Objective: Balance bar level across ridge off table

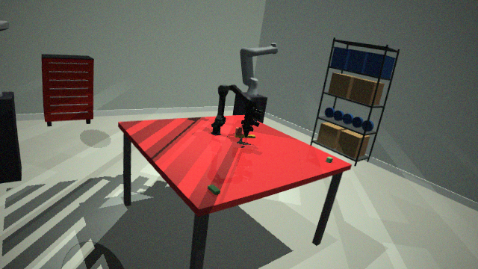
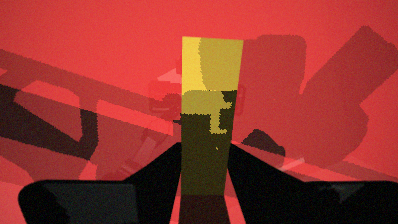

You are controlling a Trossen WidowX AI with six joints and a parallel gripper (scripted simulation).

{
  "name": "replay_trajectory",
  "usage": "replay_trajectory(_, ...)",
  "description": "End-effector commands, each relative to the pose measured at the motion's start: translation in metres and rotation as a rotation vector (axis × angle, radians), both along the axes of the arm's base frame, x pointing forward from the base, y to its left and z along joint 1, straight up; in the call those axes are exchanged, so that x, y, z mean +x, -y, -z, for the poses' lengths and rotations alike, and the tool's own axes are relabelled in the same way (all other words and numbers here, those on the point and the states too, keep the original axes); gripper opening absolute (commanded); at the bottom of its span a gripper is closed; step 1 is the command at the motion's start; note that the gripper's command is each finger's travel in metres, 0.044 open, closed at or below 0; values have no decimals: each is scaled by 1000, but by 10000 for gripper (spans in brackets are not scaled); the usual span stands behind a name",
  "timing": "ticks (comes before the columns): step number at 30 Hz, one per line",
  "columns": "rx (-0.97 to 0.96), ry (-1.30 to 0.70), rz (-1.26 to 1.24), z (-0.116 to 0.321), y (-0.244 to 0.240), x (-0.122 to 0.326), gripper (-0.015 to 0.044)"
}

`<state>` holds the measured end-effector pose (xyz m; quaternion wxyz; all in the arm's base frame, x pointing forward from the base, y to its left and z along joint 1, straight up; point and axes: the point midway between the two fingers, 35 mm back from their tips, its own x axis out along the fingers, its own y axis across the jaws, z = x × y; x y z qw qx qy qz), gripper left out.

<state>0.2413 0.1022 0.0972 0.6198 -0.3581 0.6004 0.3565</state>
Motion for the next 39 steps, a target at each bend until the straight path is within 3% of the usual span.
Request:
replay_trajectory(1, -1, 2, -1, 0, 0, 0, 0)
replay_trajectory(39, -1, 2, -1, 3, 0, 0, 0)
